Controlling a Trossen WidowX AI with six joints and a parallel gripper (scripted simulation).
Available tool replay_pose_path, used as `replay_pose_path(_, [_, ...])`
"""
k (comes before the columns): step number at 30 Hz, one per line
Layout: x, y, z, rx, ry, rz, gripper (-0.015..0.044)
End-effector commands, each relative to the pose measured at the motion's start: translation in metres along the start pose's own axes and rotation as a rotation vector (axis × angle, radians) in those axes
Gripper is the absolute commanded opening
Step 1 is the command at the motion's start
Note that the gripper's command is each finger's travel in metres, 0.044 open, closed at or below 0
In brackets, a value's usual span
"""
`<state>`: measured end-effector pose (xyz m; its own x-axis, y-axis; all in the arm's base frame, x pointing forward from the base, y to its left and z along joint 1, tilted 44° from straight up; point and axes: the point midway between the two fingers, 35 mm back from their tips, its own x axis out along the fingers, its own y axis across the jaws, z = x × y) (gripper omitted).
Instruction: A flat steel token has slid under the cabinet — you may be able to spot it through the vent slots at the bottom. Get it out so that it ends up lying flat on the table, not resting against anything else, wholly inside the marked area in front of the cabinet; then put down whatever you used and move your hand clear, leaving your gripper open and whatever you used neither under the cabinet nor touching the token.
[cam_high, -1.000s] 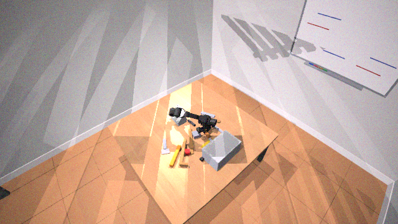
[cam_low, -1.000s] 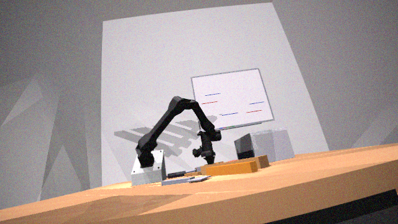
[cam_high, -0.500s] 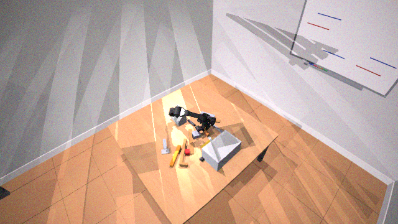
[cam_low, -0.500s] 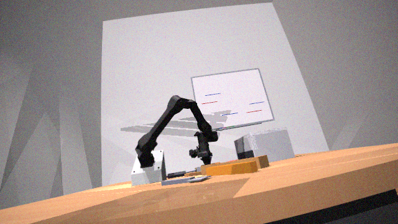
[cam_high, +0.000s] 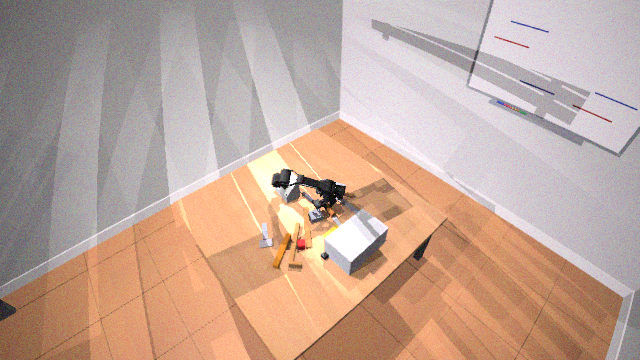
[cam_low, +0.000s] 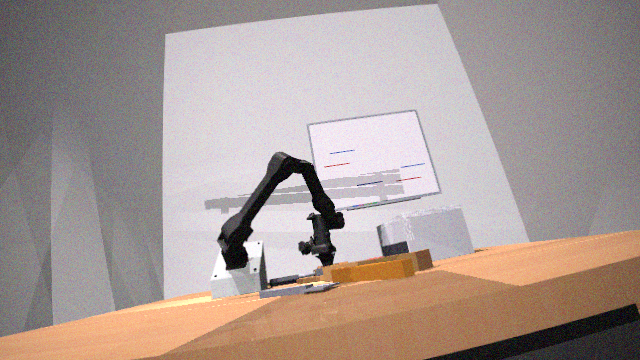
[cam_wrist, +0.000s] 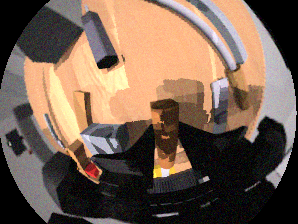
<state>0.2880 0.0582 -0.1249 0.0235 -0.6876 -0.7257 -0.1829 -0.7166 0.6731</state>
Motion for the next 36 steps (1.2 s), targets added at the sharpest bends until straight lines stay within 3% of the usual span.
replay_pose_path(1, [0.001, 0.001, 0.009, -0.003, -0.004, 0.003, 0.0])
replay_pose_path(36, [0.0, -0.006, 0.068, -0.005, -0.006, 0.002, 0.0])
